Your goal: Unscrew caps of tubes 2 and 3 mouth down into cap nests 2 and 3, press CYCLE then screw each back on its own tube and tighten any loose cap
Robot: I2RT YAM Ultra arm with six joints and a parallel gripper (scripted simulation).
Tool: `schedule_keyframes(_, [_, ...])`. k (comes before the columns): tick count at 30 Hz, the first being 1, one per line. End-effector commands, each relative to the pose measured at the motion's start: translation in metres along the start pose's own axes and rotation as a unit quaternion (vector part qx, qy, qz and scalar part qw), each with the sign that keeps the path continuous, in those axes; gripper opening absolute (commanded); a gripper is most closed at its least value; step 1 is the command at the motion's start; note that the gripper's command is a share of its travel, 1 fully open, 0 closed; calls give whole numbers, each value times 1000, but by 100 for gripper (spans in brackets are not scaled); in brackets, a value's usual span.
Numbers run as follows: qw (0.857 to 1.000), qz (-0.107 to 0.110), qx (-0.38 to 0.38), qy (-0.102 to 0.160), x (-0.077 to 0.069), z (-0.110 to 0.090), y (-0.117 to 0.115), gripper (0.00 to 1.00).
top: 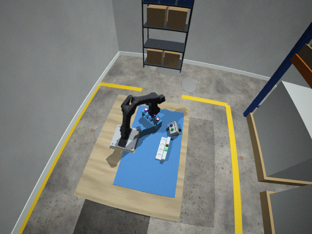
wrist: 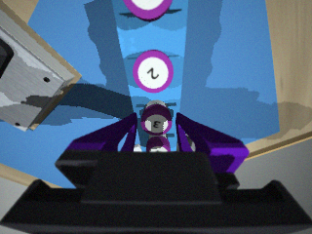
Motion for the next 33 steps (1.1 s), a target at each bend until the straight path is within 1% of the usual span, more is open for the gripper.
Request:
schedule_keyframes(1, [999, -8, -46, -1, -5, 0, -1, 49])
schedule_keyframes(4, [999, -8, -46, -1, -5, 0, -1, 49])
schedule_keyframes(5, [999, -8, -46, -1, -5, 0, -1, 0])
schedule_keyframes(19, [999, -8, -46, -1, -5, 0, -1, 0])
schedule_keyframes(22, [1000, -8, 29, -1, -5, 0, -1, 0])
schedule_keyframes(24, [1000, -8, 29, -1, -5, 0, -1, 0])
schedule_keyframes(26, [997, -8, 79, -2, -5, 0, -1, 0])
schedule_keyframes(29, [988, -8, 153, -2, -5, 0, -1, 0])
schedule_keyframes(33, [968, -8, 251, -3, -5, 0, -1, 0])
Point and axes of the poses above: the point where the finger pads meet when closed, its own x axis out along the fingers, its own y axis across the jaws, z = x × y, the point moved 1 cm from there along -x, back along the fingers, and after that the axes turned 9 degrees about x, right-handed, at the moved point
